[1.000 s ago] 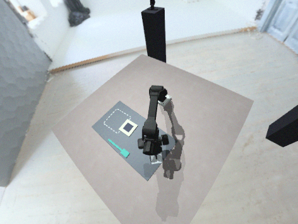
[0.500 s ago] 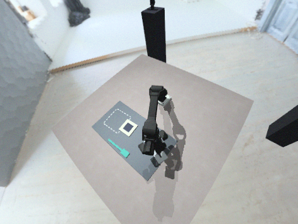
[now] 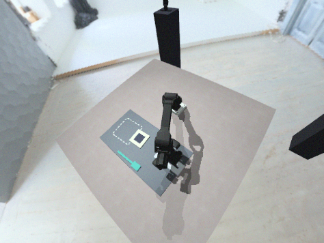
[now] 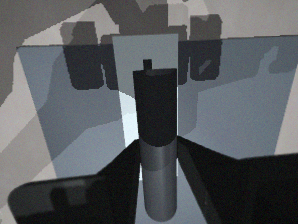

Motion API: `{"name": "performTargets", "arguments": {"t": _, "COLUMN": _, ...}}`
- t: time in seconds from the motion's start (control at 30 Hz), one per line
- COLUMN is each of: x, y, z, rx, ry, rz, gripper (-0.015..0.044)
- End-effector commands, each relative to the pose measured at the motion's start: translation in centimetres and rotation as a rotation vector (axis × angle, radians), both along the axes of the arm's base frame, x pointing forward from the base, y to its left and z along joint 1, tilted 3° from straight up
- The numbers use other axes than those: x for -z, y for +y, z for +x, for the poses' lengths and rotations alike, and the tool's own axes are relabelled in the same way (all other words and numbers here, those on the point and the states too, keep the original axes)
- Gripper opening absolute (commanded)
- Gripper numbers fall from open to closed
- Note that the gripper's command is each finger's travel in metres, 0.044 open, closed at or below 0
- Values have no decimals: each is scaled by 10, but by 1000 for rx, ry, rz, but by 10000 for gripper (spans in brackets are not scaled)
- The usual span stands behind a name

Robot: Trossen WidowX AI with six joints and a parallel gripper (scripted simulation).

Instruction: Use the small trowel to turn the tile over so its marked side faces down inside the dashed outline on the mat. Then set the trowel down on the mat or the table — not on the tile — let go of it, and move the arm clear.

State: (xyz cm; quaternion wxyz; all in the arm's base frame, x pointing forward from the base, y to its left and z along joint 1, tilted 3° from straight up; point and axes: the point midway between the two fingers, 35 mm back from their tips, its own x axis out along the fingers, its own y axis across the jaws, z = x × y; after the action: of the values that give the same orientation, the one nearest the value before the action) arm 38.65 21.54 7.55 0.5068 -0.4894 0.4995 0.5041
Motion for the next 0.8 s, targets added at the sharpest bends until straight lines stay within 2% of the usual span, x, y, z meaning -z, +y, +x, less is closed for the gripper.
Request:
{"name": "performTargets", "arguments": {"t": 0.0, "x": 0, "y": 1, "z": 0, "rx": -21, "ry": 1, "rz": 2, "gripper": 183}}
{"name": "performTargets", "arguments": {"t": 0.1, "x": 0, "y": 1, "z": 0, "rx": -21, "ry": 1, "rz": 2, "gripper": 261}}
{"name": "performTargets", "arguments": {"t": 0.13, "x": 0, "y": 1, "z": 0, "rx": -21, "ry": 1, "rz": 2, "gripper": 270}}
{"name": "performTargets", "arguments": {"t": 0.77, "x": -2, "y": 1, "z": 0, "rx": -22, "ry": 1, "rz": 2, "gripper": 270}}
